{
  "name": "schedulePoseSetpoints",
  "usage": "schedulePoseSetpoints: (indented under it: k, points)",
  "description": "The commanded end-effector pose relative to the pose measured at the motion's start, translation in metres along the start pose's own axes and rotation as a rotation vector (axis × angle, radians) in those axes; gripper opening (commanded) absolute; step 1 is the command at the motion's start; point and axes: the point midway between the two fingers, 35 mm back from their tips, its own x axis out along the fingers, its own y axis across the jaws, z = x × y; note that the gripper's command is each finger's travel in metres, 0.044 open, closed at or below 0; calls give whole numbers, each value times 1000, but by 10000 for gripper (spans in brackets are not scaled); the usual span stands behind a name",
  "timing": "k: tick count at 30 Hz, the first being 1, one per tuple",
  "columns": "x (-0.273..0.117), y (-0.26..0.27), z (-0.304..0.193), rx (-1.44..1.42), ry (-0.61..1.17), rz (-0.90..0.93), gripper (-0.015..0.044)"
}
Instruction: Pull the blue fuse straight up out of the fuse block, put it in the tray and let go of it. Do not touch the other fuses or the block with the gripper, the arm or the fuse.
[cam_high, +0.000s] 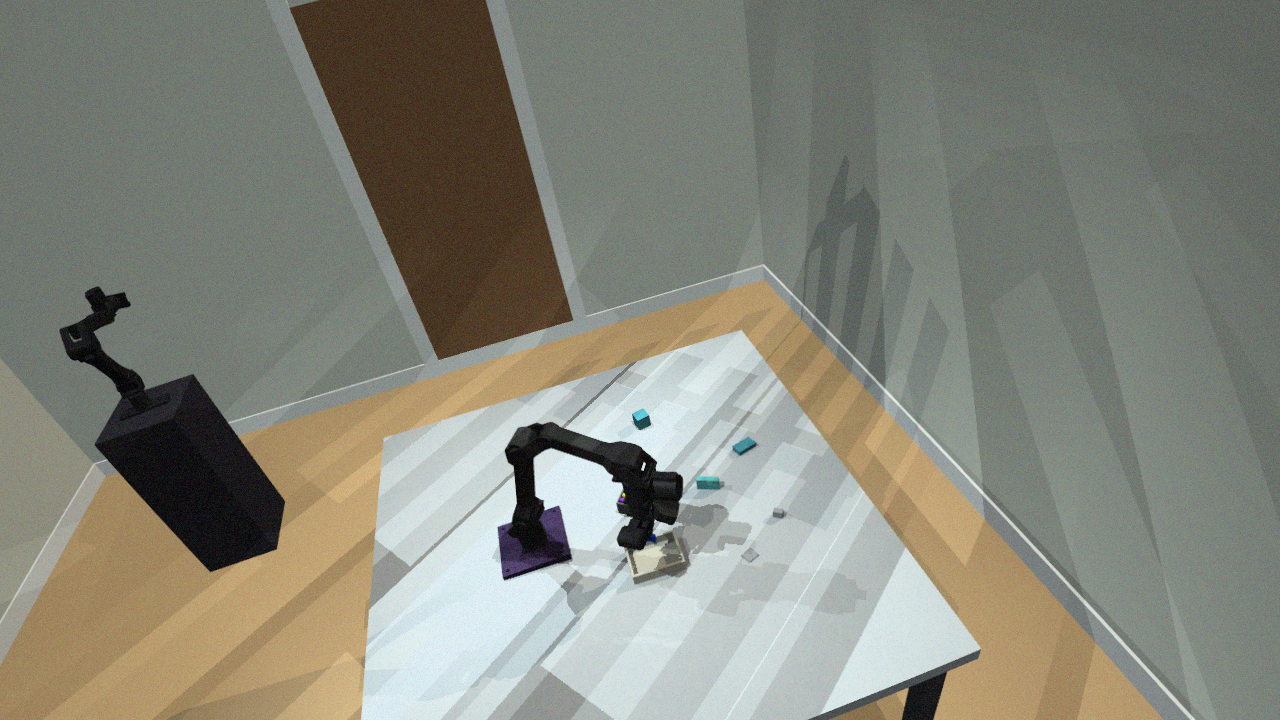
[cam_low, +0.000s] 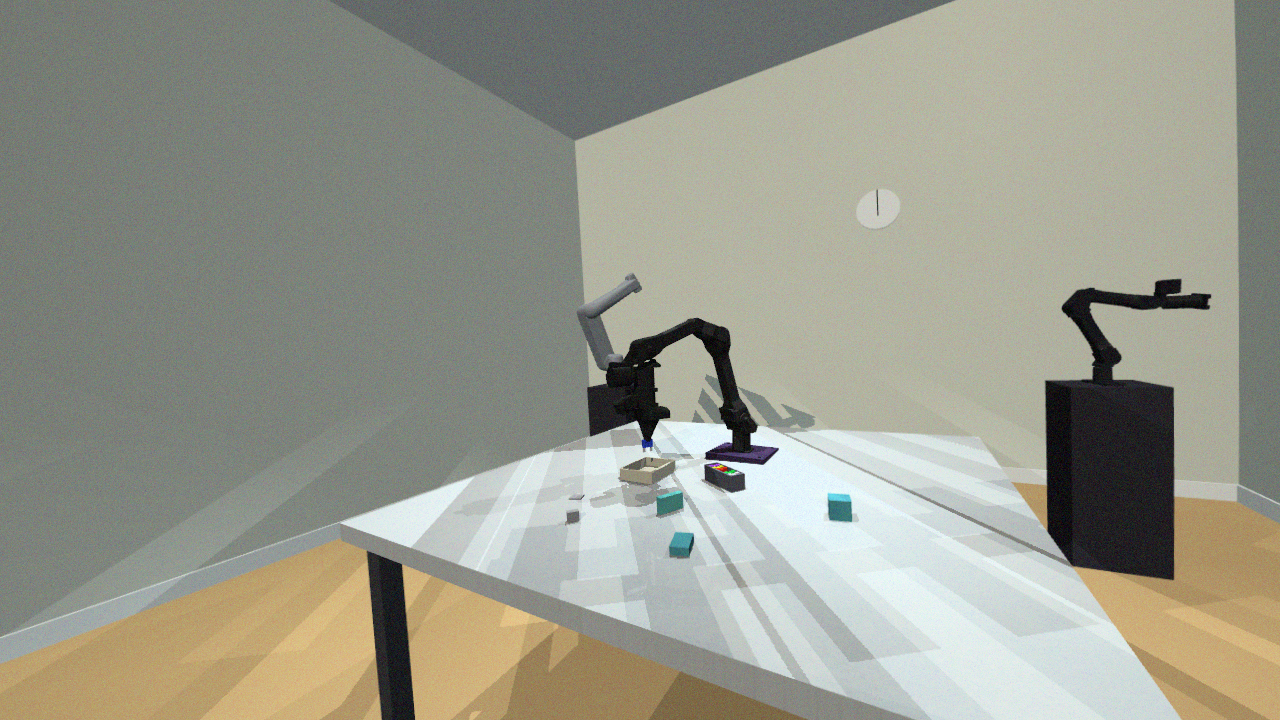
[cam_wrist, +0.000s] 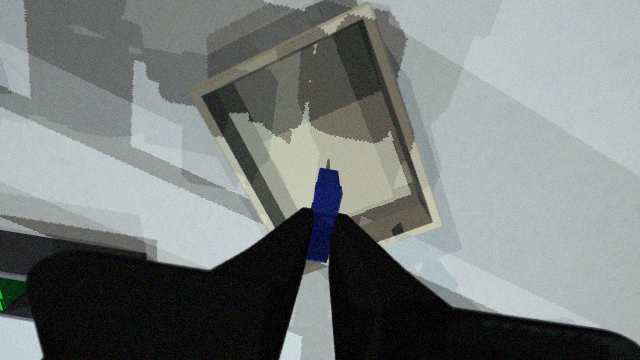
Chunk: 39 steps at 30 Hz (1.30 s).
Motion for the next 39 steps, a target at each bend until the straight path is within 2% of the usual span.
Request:
schedulePoseSetpoints:
  k: [1,25,37,39]
  points:
    - [8,-1,1,-6,6,-2,0]
    - [41,-1,0,-6,6,-2,0]
    - [37,-1,0,-1,3,0,315]
    - [29,-1,1,-2,3,-1,330]
